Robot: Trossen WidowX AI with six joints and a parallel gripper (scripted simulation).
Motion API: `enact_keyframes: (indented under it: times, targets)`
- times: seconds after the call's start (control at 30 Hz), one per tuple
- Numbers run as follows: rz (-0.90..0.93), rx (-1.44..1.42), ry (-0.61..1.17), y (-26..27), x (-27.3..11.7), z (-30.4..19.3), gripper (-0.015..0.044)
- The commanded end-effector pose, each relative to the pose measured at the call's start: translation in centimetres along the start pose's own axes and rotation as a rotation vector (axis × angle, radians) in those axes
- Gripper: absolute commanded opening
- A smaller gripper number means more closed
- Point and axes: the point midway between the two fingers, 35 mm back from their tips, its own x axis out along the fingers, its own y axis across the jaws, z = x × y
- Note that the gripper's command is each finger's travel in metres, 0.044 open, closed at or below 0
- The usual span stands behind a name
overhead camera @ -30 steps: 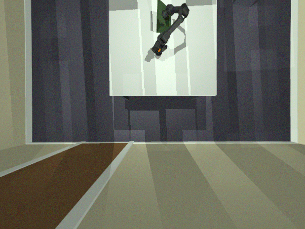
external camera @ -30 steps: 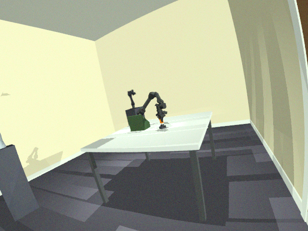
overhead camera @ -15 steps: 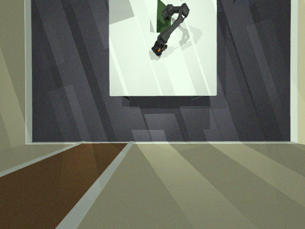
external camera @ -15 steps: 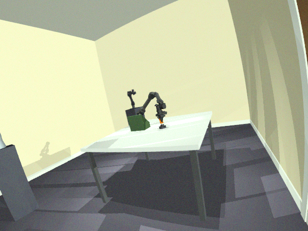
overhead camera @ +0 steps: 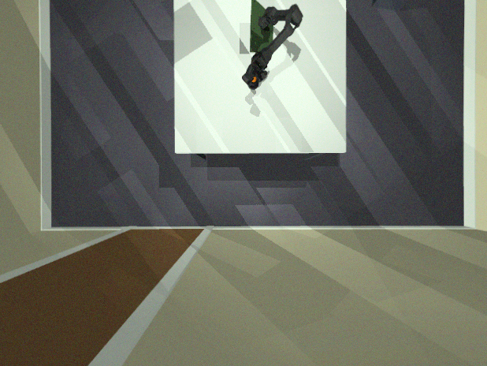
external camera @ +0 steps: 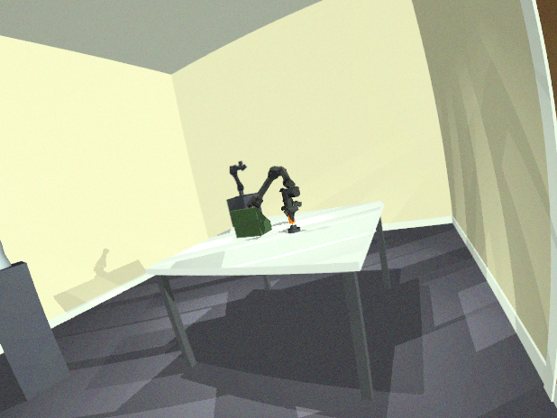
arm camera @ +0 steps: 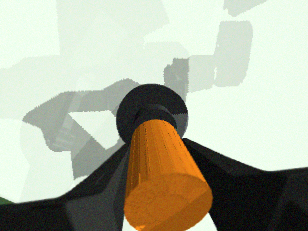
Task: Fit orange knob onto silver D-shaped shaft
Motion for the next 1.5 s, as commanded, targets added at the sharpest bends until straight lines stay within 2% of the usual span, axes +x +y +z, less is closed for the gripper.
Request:
enact_keyframes:
  times: [0.0,0.17,0.37,1.47]
  targets:
    - [0.003,0.006,0.000,0.05,-0.28,-0.10,0.0000]
    - [0.003,-0.020,0.000,0.15,-0.47,-0.14,0.0000]
    - [0.003,-0.203,0.000,0.08,-0.53,-0.05,0.0000]
    - [0.003,-0.203,0.000,-0.42,-0.33,0.47,0.0000]
